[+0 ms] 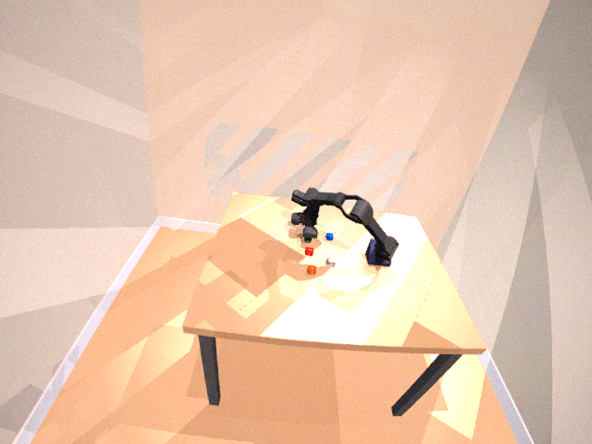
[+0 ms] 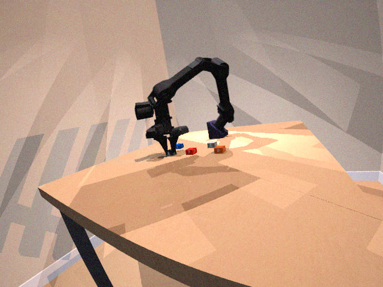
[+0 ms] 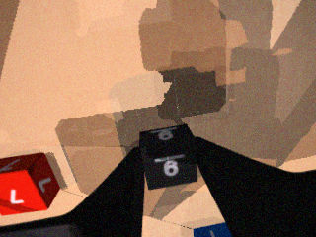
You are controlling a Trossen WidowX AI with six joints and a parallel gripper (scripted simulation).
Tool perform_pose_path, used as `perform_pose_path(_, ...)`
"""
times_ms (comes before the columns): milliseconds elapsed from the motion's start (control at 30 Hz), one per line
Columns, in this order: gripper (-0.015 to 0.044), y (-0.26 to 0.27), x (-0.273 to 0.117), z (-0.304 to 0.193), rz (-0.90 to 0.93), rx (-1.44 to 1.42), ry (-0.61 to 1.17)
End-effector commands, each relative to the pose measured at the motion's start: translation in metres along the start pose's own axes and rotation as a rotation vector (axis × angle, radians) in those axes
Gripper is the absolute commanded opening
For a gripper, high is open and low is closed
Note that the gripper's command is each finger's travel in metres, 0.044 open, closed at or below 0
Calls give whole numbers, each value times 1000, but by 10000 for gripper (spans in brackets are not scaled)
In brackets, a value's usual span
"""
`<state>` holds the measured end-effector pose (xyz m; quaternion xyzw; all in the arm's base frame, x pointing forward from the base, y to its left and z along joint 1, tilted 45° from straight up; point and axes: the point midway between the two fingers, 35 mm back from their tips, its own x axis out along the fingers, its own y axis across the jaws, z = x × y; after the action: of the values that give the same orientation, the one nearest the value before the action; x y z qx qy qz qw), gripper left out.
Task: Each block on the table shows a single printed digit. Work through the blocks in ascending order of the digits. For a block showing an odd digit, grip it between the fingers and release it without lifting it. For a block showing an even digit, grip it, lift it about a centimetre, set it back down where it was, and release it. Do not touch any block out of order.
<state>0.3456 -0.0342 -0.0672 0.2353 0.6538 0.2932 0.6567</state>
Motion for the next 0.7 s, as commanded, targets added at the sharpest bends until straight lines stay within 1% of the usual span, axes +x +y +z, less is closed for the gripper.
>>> perform_pose_path(0,120,0,1,0,3,6,-1)
perform_pose_path(167,120,0,1,0,3,6,-1)
perform_pose_path(500,382,0,1,0,3,6,-1)
perform_pose_path(533,400,0,1,0,3,6,-1)
perform_pose_path(600,400,0,-2,0,3,6,-1)
perform_pose_path(667,400,0,-24,0,2,6,-1)
